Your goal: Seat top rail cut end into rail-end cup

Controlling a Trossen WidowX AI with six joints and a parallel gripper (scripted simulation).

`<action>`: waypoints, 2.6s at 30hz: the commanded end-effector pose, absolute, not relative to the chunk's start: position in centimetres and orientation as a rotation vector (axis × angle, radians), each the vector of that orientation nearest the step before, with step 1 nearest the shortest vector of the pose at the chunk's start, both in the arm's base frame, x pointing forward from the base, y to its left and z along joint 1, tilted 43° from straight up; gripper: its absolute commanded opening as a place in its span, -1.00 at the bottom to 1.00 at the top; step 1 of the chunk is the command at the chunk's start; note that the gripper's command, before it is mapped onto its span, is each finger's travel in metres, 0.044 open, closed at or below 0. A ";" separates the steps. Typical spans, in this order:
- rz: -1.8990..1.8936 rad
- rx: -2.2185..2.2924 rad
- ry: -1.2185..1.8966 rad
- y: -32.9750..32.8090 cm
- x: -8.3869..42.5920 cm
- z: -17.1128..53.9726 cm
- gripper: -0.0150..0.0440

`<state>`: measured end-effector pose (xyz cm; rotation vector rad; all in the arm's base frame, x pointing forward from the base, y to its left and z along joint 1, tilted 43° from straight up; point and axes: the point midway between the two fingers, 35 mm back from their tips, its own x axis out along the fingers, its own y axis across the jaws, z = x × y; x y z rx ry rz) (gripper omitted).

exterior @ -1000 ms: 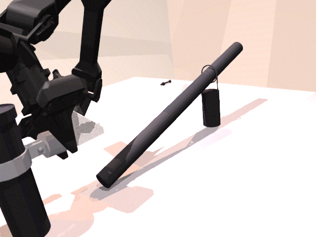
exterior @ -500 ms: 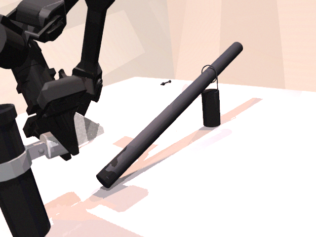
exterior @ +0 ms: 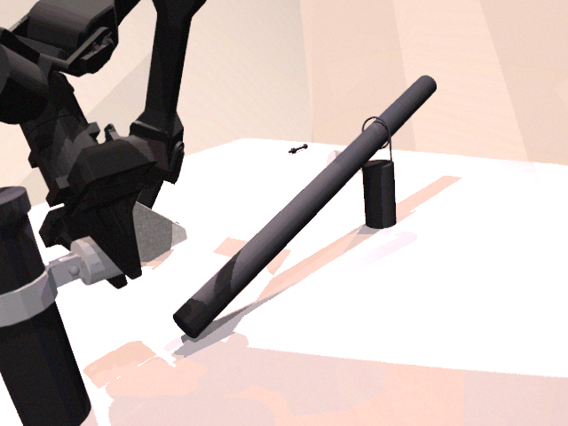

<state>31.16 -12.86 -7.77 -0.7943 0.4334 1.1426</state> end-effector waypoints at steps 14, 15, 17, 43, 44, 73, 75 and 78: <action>1.143 -0.794 0.433 -12.9 31.2 -7.8 0.22; 1.143 -0.794 0.433 -12.9 31.2 -7.8 0.31; 1.142 -0.794 0.434 -12.9 31.2 -7.6 0.49; 0.847 -0.091 0.828 -11.7 31.5 4.9 1.00; 0.807 -0.008 0.868 -11.6 31.4 5.8 1.00; 0.130 1.086 1.471 -6.8 30.7 10.5 1.00; -0.017 1.215 1.577 -5.8 30.7 9.9 1.00; -0.277 1.384 1.715 -4.3 30.8 9.1 1.00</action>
